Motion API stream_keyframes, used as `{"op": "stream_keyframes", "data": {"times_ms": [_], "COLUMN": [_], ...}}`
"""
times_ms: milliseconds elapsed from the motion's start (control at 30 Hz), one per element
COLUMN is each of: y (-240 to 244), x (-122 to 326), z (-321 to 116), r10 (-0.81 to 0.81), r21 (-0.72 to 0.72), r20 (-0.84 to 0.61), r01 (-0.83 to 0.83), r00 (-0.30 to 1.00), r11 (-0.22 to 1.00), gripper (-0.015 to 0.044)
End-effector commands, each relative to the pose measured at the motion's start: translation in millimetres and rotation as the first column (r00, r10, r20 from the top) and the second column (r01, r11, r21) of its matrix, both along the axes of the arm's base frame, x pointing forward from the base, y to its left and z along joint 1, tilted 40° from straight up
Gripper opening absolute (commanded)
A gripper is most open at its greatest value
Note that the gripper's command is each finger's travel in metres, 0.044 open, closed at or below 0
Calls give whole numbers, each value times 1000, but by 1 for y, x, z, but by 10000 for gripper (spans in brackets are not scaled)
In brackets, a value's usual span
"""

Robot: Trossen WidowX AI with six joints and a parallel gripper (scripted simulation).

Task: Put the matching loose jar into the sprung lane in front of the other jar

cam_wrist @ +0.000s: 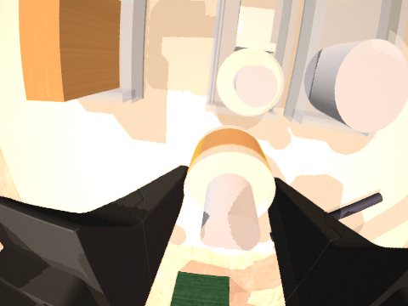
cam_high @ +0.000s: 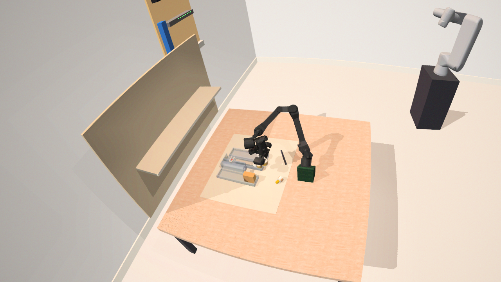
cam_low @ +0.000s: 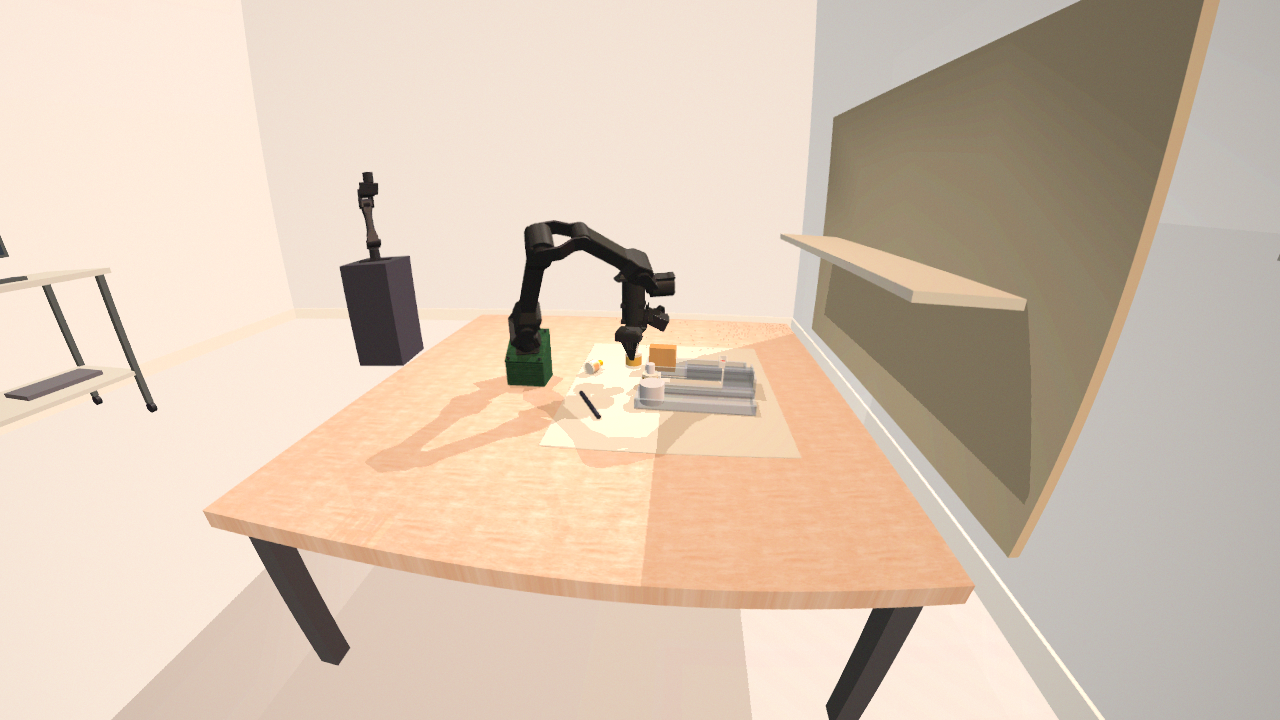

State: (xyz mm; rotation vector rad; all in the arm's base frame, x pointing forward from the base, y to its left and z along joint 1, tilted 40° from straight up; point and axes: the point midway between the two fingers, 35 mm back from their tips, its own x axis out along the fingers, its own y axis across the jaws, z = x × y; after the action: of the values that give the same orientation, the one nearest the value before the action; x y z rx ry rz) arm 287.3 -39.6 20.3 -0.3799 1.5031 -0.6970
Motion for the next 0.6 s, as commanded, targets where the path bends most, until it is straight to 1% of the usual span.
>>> {"op": "stream_keyframes", "data": {"times_ms": [0,300,567], "y": [-8,-23,-24], "x": [-3,-6,-5], "z": [2,-17,-17], "r10": [3,3,3], "r21": [-8,-9,-9], "r20": [-3,-3,-2], "r01": [-3,-3,-3], "r00": [1000,1000,1000], "r11": [1000,1000,1000], "gripper": [0,0,0]}}
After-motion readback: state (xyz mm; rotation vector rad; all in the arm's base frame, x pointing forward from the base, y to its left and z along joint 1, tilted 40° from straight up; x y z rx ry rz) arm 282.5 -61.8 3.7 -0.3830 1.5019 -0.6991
